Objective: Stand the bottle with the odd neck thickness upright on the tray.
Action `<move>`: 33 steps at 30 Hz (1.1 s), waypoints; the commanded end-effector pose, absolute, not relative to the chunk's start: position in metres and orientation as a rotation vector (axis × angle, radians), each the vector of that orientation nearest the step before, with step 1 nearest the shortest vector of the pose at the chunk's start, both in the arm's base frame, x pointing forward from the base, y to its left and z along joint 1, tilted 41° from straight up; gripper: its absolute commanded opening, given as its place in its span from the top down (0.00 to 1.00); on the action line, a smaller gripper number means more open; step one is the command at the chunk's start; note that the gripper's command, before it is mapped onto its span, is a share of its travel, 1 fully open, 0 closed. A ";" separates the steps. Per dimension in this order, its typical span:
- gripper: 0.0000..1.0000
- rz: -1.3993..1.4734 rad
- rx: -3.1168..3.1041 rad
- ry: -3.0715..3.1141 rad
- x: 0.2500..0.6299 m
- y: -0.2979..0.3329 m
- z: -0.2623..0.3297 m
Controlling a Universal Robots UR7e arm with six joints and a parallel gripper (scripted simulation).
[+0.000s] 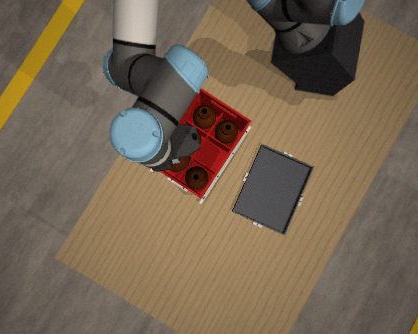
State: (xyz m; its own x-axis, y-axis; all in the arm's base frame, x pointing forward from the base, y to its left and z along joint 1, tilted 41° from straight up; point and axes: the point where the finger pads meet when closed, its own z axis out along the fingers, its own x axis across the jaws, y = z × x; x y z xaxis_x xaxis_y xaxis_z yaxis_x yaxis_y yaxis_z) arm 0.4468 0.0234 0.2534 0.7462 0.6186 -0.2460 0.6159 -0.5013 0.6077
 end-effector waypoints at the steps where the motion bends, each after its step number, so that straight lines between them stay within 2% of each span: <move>1: 1.00 0.007 2.244 0.922 0.446 0.027 0.251; 33: 1.00 0.007 2.244 0.922 0.436 0.060 0.221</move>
